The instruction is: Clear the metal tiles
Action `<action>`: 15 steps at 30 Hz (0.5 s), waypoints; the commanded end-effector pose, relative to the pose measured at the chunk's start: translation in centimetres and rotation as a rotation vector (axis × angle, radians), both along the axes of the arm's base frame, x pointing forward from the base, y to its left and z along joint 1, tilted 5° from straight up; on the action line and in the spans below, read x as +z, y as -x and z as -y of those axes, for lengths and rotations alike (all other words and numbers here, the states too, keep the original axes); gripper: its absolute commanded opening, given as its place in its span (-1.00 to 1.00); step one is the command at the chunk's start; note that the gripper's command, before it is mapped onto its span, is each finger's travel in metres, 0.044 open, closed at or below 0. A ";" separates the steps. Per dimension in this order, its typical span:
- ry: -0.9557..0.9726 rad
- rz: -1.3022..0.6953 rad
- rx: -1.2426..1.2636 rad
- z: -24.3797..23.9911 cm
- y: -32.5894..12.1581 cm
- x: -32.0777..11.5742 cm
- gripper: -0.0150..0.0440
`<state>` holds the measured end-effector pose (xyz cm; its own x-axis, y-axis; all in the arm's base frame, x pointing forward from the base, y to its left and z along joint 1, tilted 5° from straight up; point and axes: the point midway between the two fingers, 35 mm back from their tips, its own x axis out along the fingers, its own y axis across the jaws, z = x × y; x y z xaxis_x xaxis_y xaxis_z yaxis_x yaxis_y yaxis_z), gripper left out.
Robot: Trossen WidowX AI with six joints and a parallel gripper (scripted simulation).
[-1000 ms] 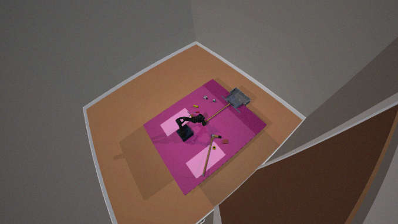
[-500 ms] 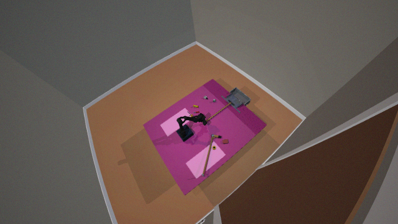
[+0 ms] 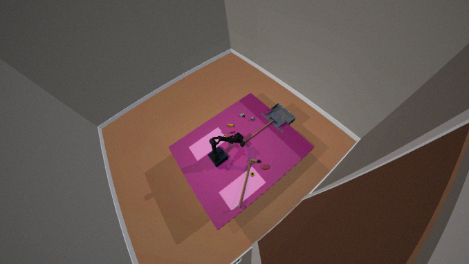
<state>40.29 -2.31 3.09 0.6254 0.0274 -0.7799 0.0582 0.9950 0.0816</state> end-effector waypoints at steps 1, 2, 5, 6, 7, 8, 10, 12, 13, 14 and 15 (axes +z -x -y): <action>0.001 0.013 -0.006 0.1 -0.8 0.3 -0.49; 0.001 0.013 -0.006 0.1 -0.9 0.3 -0.49; 0.001 0.013 -0.006 0.1 -1.3 0.3 -0.49; 0.001 0.013 -0.006 0.1 -1.3 0.3 -0.49; 0.001 0.013 -0.006 0.1 -1.3 0.3 -0.49; 0.001 0.013 -0.006 0.2 -1.4 0.4 -0.49; 0.001 0.013 -0.006 0.2 -1.6 0.4 -0.49; 0.001 0.014 -0.006 0.2 -1.8 0.4 -0.49; 0.001 0.014 -0.006 0.2 -1.9 0.4 -0.49; 0.001 0.014 -0.006 0.2 -2.0 0.4 -0.49; 0.001 0.014 -0.006 0.2 -2.1 0.5 -0.49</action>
